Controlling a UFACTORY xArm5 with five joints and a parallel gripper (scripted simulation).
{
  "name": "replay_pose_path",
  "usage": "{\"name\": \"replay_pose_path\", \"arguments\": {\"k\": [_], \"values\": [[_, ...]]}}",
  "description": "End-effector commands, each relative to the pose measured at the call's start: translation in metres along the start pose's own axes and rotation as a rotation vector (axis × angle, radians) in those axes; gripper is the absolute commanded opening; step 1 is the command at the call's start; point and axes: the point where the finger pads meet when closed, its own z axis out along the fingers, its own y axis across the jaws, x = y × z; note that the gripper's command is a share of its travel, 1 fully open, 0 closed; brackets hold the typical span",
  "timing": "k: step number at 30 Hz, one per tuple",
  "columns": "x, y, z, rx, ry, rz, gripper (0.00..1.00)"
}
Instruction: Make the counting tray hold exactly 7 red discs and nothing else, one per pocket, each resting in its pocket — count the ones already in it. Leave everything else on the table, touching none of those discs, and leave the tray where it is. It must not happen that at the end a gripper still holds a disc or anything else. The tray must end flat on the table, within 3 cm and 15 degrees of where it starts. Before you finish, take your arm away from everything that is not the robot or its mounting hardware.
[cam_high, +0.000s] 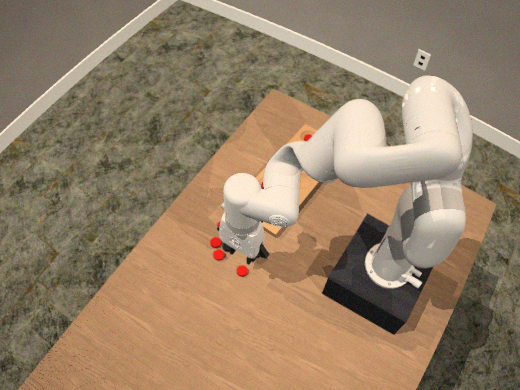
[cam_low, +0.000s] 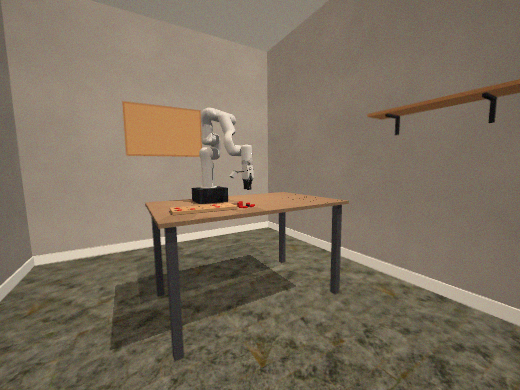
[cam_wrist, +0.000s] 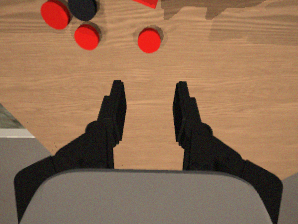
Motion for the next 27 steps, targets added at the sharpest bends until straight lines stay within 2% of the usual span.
{"name": "replay_pose_path", "arguments": {"k": [1,6,8,11,13,27], "values": [[-0.002,-0.001,0.008,0.003,-0.002,-0.003,0.47],[-0.001,-0.002,0.055,0.003,-0.002,-0.003,0.47],[-0.001,-0.002,0.055,0.003,-0.002,-0.003,0.47],[-0.001,-0.002,0.083,0.003,-0.002,-0.003,0.47],[-0.001,-0.002,0.094,0.003,-0.002,-0.003,0.47],[-0.001,-0.002,0.098,0.003,-0.002,-0.003,0.47]]}}
